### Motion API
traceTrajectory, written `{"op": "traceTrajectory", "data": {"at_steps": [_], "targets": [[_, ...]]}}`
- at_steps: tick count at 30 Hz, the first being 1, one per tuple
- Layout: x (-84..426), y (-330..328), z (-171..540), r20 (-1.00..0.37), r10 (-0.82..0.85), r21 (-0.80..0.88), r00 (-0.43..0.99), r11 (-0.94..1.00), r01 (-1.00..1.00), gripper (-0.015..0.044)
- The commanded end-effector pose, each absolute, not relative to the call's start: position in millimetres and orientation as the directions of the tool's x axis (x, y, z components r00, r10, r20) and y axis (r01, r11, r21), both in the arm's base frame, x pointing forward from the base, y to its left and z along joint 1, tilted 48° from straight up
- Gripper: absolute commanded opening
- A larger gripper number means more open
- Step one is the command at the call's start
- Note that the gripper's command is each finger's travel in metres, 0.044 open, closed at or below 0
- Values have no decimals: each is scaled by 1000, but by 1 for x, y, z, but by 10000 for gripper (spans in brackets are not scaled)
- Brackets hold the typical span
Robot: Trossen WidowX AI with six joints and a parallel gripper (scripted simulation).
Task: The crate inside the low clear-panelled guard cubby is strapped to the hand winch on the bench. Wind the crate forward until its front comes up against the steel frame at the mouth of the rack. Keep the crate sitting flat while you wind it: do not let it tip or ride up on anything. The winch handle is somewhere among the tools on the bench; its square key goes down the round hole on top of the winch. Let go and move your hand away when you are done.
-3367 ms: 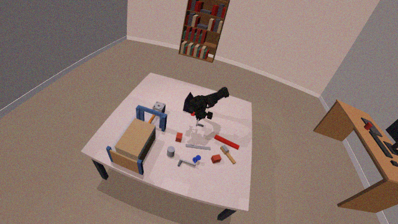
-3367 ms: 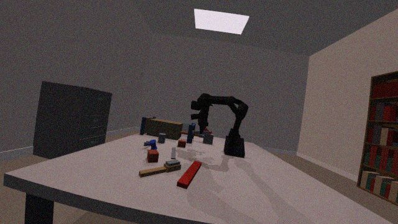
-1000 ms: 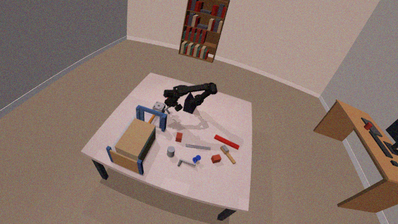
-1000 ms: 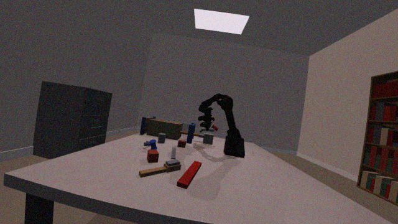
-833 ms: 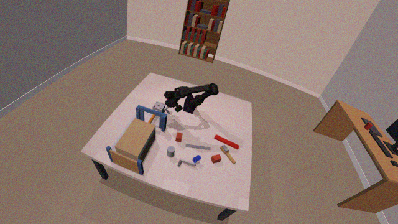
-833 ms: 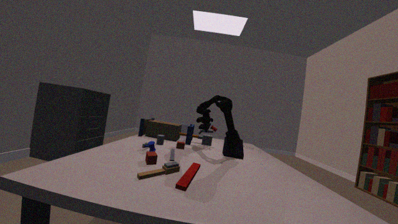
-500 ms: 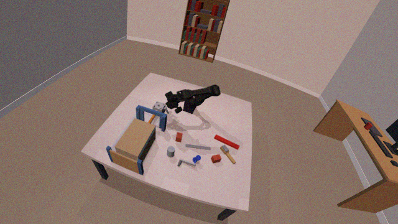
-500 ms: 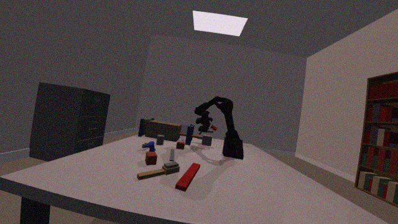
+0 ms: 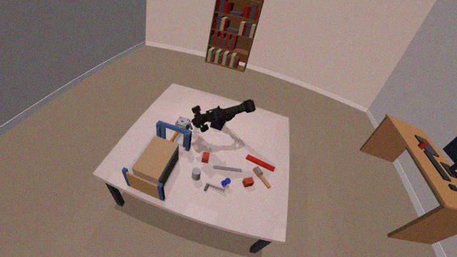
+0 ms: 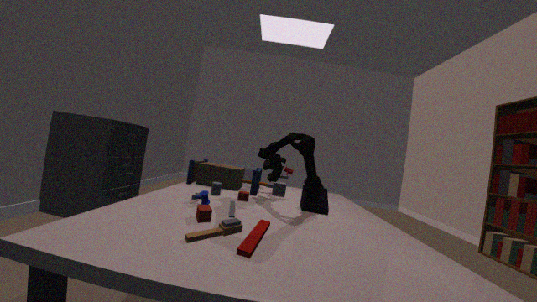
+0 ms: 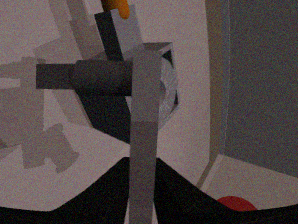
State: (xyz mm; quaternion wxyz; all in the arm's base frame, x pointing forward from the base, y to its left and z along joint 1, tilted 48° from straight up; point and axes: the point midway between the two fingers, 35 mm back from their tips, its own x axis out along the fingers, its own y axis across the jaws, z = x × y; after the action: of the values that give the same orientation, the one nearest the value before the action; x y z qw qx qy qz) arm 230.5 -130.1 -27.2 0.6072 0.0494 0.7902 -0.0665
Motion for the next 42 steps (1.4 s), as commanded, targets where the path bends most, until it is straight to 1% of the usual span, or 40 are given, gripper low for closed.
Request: {"op": "traceTrajectory", "data": {"at_steps": [1, 6, 17, 30, 39, 42], "targets": [[231, -132, -26, -963, -65, -107, -262, 983, 150, 0], [231, -132, -26, -947, -167, -207, -276, 971, 122, 0], [231, -131, -26, -902, -318, -354, -290, 932, 77, 0], [231, -131, -26, -795, -527, -554, -300, 832, 7, 0], [230, -131, -26, -705, -644, -665, -296, 746, -37, 0], [230, -131, -26, -705, -644, -665, -296, 746, -37, 0]]}}
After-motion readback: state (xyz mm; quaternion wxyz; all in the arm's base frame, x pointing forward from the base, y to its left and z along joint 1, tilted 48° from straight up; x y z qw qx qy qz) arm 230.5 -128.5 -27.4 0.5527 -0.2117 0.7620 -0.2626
